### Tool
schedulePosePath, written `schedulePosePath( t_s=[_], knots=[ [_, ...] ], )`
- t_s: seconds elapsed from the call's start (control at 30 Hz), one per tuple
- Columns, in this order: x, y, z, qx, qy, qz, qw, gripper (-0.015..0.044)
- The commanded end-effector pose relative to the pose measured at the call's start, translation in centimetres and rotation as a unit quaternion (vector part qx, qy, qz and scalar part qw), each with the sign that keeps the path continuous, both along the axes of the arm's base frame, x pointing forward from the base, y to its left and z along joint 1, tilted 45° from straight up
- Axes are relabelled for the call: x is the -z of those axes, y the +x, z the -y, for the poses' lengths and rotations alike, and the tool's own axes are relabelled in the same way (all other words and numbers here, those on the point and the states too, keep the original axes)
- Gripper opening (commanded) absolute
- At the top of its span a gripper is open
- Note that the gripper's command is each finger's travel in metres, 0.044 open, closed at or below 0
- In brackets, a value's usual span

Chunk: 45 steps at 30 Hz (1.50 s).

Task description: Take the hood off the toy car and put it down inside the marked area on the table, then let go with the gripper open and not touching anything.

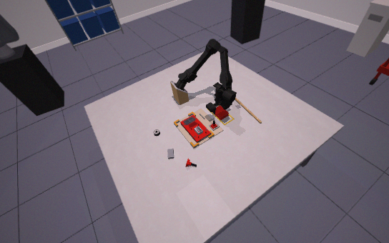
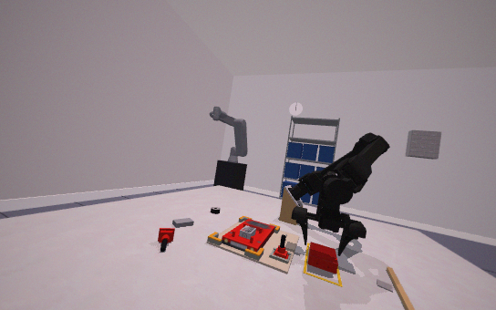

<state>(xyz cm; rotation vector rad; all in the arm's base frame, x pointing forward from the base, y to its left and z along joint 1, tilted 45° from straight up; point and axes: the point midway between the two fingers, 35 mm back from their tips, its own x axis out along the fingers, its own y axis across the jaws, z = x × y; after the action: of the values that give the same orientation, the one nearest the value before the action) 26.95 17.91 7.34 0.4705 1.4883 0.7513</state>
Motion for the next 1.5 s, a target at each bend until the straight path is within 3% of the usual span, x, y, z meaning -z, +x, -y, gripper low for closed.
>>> schedulePosePath(
  t_s=[0.0,1.47],
  knots=[
    [-3.41,0.64,3.04,0.006,0.004,0.012,1.000,0.0440],
    [-4.26,0.56,3.83,0.006,0.005,0.012,1.000,0.0440]
  ],
)
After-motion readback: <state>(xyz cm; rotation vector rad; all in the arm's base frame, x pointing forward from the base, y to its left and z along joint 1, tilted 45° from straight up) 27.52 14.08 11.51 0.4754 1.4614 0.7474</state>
